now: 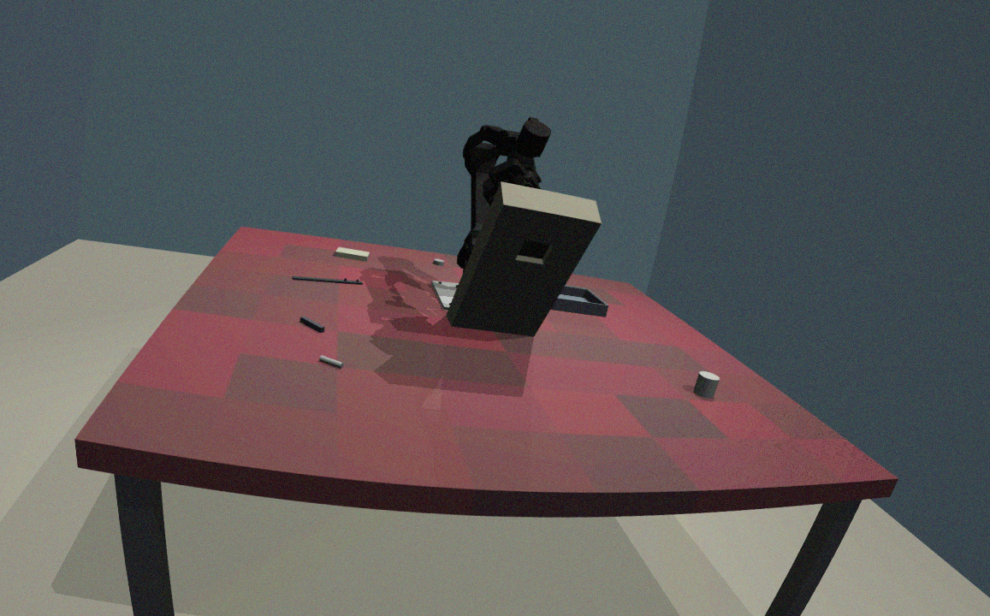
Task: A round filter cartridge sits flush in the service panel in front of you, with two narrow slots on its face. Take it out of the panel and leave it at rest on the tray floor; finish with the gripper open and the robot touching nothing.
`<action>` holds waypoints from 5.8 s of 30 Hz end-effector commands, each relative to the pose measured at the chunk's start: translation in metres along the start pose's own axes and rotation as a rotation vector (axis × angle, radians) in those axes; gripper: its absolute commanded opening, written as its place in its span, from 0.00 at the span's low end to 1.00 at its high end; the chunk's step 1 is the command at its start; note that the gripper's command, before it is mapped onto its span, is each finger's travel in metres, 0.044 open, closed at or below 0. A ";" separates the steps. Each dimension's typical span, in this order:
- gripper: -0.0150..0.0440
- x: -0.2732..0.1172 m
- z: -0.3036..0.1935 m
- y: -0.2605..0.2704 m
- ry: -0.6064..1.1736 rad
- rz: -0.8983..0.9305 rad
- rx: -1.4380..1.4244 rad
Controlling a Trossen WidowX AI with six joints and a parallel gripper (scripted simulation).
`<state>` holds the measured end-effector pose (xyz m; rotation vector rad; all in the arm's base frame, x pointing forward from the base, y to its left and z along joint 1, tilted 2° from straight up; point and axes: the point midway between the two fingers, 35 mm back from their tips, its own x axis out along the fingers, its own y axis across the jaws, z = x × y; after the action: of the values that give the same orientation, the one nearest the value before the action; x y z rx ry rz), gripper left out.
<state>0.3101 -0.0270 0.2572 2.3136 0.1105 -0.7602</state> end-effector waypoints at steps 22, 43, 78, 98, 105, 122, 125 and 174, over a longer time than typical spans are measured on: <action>0.41 0.006 0.000 -0.001 0.004 -0.003 -0.003; 0.41 0.016 -0.001 -0.001 0.004 -0.002 -0.003; 0.25 0.019 -0.001 -0.001 0.005 -0.001 -0.302; 0.25 0.021 -0.001 -0.001 0.005 0.001 -0.998; 0.25 0.022 -0.001 -0.001 0.005 0.002 -1.242; 0.25 0.023 -0.001 -0.001 0.005 0.003 -1.834; 0.25 0.023 -0.001 -0.001 0.005 0.004 -1.891; 0.25 0.024 -0.001 -0.001 0.005 0.003 -1.778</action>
<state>0.3228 -0.0291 0.2471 0.6068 0.5232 -0.3102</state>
